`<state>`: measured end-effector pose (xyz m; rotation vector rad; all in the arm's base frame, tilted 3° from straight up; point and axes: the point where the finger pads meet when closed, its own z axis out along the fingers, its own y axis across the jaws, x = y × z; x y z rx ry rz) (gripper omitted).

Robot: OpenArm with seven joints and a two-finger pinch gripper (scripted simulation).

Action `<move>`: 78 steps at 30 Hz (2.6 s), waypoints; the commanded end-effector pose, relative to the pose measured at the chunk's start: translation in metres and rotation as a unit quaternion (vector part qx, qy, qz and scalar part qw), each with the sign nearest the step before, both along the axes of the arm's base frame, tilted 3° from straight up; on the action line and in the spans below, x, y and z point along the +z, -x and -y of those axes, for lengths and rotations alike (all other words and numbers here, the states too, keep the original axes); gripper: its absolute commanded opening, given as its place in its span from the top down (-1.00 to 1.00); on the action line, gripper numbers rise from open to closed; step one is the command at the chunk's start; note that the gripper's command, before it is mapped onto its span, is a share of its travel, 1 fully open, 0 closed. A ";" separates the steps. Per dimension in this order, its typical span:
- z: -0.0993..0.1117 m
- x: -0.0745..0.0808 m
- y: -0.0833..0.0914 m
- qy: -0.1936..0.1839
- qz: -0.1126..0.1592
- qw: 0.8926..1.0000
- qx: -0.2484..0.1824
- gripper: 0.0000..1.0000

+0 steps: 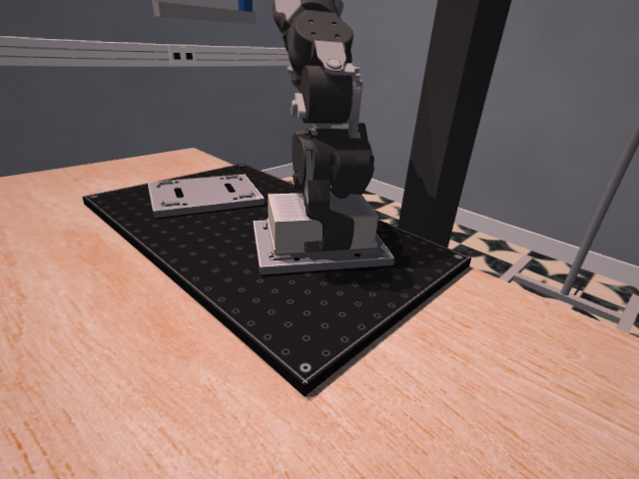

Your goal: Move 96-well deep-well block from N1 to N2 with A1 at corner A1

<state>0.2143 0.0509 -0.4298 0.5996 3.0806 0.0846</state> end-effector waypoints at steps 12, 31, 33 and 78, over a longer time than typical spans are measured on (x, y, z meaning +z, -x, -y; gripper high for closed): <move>-0.002 0.003 -0.003 -0.003 0.003 1.000 0.000 1.00; -0.002 -0.002 0.000 -0.004 0.001 1.000 0.002 1.00; -0.002 -0.003 0.000 -0.004 0.002 1.000 0.002 1.00; 0.000 -0.004 -0.001 -0.002 0.002 1.000 -0.001 -0.54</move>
